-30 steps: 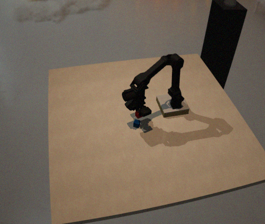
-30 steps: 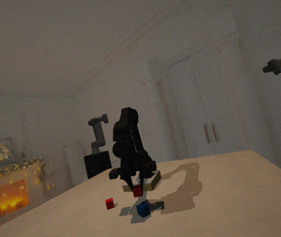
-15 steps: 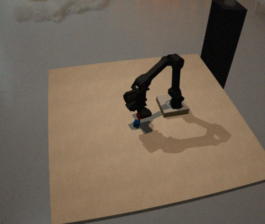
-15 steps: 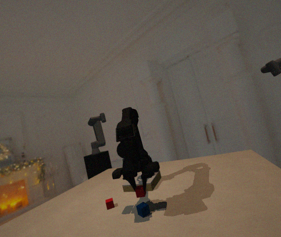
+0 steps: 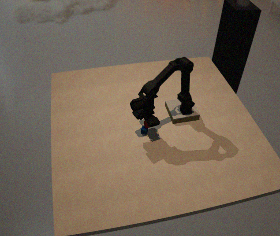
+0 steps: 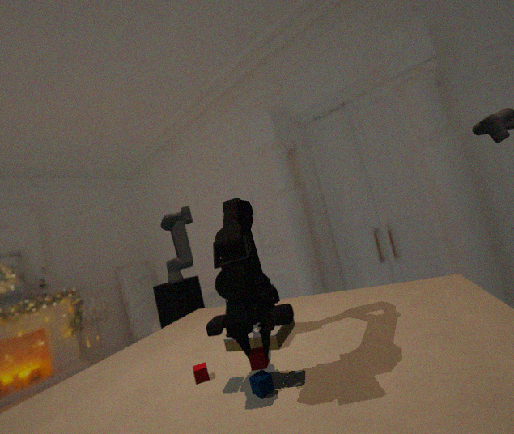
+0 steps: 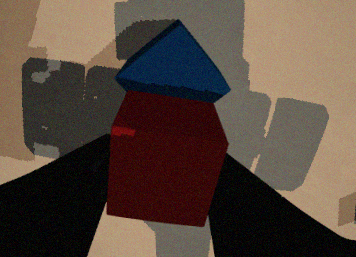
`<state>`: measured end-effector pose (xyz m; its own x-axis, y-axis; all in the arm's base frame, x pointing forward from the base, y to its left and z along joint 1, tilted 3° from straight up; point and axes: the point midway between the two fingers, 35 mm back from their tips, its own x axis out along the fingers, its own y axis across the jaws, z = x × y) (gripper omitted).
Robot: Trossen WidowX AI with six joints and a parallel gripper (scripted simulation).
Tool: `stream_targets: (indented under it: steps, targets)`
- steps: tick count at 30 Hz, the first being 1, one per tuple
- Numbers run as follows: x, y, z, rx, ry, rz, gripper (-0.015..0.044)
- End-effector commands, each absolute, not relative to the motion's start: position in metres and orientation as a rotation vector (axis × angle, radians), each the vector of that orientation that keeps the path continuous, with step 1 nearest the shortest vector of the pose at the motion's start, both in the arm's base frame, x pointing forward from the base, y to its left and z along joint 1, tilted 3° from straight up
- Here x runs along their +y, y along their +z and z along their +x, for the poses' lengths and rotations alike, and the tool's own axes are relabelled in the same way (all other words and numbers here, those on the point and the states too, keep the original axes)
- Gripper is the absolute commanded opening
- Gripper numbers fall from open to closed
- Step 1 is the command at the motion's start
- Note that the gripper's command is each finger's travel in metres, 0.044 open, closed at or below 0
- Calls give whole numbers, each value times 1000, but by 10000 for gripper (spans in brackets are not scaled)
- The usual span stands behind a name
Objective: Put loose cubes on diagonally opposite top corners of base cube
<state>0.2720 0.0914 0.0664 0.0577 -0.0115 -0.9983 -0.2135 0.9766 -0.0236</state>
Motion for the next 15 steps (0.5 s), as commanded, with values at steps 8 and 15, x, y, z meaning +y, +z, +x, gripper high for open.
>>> stream_targets:
  steps: [8,15]
  targets:
    - [90,57,273,1507,144,-179,105]
    - [90,56,273,1507,148,-184,105]
